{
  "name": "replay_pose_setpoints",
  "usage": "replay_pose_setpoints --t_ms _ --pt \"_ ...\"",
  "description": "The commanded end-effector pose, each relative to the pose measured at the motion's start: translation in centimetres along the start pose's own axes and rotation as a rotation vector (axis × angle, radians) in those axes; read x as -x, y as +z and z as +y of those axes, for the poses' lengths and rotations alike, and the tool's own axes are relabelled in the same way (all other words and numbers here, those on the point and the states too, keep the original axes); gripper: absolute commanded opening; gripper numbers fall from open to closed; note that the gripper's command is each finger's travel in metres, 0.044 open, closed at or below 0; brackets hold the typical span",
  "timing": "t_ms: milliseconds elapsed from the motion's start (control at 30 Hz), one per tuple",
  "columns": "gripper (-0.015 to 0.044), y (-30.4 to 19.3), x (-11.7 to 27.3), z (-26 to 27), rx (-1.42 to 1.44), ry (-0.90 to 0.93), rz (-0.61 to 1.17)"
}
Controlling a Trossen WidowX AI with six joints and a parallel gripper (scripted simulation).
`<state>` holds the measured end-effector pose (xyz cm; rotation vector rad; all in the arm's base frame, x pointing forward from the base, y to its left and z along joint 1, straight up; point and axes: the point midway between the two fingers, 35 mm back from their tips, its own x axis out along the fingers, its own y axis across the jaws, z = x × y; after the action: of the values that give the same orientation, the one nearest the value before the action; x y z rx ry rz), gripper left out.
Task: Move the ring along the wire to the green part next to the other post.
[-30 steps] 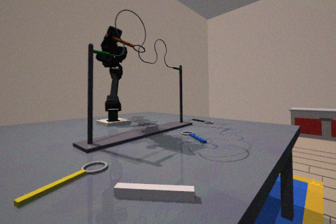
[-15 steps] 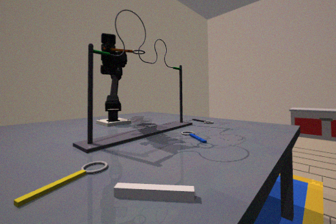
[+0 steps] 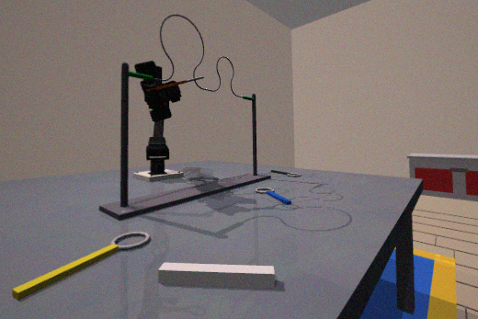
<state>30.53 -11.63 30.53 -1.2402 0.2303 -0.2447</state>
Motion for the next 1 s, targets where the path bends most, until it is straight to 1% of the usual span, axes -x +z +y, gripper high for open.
replay_pose_setpoints --t_ms 0,467,967 --pt "-0.015 0.0 0.3 1.2 -0.078 0.039 0.011" --pt "-0.015 1.2 1.6 6.1 -0.381 0.215 0.05" --pt "-0.015 4.0 3.7 10.3 -0.694 0.398 0.089"
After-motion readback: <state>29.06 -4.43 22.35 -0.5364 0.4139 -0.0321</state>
